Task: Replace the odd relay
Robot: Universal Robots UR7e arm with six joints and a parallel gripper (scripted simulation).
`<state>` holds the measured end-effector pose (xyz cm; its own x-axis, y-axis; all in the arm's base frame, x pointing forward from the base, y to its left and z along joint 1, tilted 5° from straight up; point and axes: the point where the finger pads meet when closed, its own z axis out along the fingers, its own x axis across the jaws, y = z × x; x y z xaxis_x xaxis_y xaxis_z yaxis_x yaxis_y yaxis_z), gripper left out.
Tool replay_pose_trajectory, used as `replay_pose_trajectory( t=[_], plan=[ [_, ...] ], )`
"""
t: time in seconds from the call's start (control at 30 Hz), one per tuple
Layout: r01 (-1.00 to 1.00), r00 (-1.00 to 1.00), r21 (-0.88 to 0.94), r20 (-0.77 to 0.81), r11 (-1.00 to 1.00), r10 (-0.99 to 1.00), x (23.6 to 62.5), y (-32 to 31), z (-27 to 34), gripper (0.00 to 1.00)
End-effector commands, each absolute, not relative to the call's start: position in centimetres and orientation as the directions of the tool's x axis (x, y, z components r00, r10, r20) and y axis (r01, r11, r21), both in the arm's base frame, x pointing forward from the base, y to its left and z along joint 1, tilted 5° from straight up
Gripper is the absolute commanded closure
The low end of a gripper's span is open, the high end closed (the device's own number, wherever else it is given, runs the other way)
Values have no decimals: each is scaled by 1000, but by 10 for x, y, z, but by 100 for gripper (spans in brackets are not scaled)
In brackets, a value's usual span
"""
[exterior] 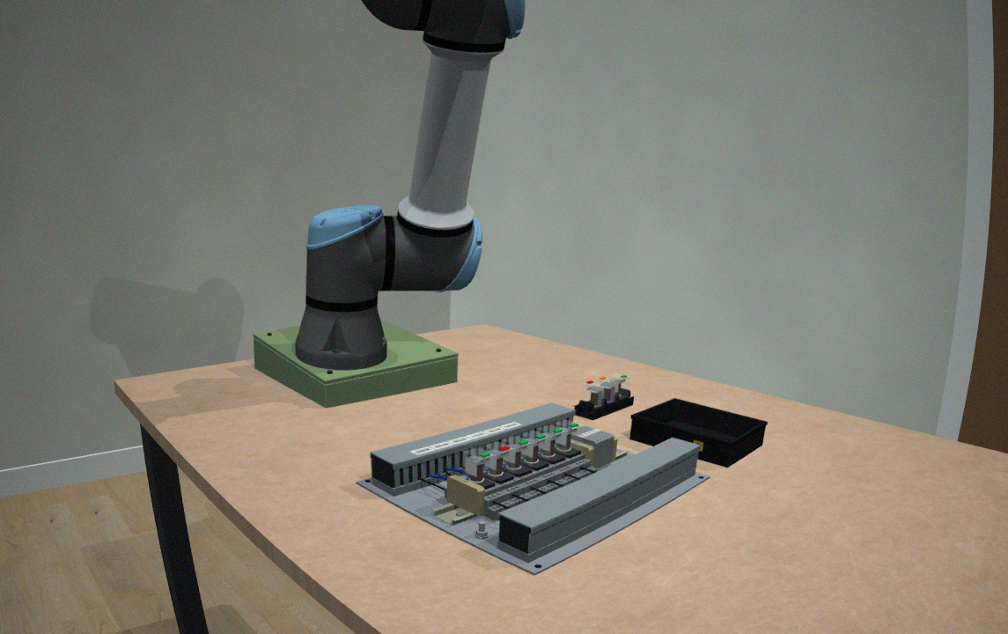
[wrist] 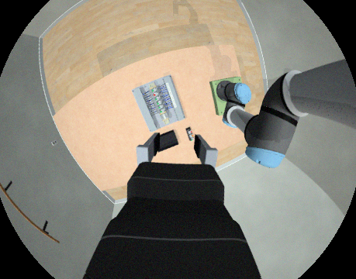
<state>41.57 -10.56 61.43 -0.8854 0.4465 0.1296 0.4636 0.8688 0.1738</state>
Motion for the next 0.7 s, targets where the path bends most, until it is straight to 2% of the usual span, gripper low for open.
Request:
replay_pose_trajectory(
  t=[0.0, 0.07, 0.23, 0.67],
  plan=[
    [451, -893, 172, 88, 876, 442, 415, -105, 614, 0],
    [451, -893, 172, 88, 876, 442, 415, -105, 614, 0],
    [281, -960, 83, 9, 956, 281, 415, -106, 614, 0],
    [251, -968, 67, -2, 966, 252, 415, -105, 614, 0]
  ],
)
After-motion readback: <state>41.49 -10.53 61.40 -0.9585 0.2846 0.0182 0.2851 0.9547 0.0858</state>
